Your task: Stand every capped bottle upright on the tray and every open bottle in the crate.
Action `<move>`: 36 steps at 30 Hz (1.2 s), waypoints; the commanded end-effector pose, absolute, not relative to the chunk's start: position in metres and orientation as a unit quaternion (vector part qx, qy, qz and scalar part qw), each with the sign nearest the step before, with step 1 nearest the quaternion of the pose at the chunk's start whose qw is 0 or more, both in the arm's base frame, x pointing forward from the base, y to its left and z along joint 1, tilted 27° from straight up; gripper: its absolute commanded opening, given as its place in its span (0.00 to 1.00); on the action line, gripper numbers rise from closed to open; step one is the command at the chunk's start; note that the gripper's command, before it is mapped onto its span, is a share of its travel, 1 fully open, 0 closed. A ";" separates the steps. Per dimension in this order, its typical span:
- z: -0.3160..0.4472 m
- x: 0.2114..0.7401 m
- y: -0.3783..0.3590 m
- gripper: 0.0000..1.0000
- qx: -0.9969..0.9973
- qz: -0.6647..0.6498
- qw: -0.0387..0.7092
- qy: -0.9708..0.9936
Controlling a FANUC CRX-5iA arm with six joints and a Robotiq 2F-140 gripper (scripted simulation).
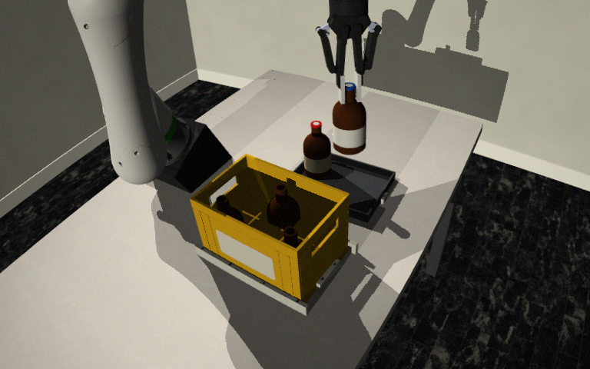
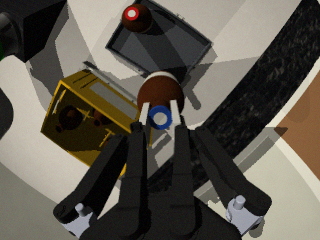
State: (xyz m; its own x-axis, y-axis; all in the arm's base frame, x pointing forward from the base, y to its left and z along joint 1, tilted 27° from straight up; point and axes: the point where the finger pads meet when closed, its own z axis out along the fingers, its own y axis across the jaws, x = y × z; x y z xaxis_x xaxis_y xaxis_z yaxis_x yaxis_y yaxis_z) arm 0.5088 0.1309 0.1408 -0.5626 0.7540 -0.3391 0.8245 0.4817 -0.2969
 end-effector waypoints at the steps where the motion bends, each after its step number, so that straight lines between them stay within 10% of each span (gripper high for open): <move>1: 0.141 0.509 0.132 0.00 0.461 -0.217 0.081 0.857; 36: 0.114 0.517 0.184 0.00 0.461 -0.217 0.082 0.857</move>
State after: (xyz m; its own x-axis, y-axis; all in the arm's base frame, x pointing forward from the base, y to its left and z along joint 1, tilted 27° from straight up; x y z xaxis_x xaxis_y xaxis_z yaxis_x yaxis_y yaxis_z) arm 0.5176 0.1839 0.1138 -0.5625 0.7540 -0.3392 0.8246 0.4817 -0.2968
